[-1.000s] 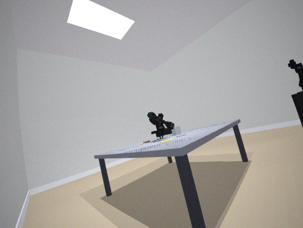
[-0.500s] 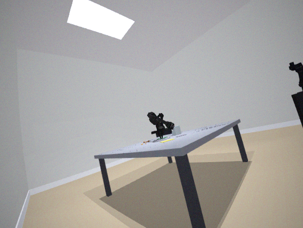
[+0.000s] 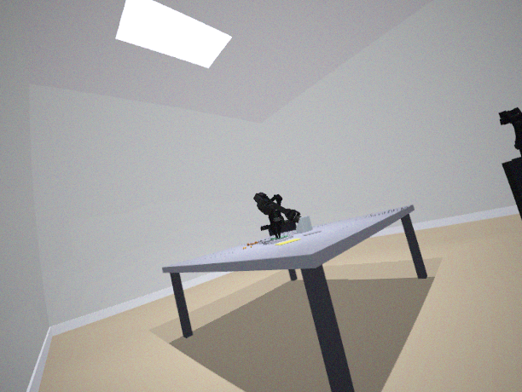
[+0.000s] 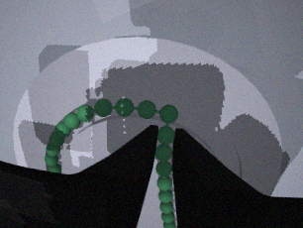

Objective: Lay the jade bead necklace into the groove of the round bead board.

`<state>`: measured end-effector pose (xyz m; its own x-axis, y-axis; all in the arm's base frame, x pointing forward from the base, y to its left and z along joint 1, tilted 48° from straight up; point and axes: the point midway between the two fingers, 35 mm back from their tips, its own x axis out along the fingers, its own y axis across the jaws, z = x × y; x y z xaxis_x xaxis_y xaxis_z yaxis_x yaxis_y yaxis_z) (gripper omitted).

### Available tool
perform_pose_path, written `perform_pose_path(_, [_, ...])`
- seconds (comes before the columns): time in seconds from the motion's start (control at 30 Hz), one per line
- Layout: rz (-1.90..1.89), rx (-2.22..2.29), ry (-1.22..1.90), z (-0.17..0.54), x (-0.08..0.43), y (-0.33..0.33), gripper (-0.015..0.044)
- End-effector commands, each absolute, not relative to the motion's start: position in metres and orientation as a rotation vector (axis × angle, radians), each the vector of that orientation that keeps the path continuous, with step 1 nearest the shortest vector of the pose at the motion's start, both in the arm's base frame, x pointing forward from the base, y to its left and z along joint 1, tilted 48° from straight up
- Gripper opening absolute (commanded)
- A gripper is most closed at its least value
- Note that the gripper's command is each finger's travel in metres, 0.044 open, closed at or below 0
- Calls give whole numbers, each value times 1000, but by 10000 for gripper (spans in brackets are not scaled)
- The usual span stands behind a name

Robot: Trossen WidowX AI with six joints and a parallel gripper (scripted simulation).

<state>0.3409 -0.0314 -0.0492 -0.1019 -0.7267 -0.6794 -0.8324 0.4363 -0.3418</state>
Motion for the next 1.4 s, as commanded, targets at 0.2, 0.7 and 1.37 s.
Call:
perform_pose_path(0.2, [165,-1335,1858,-46,341,-26,0])
perform_pose_path(0.7, [164,-1334,1857,-46,356,-28,0])
perform_pose_path(1.37, [162,-1329,1856,-49,356,-30,341])
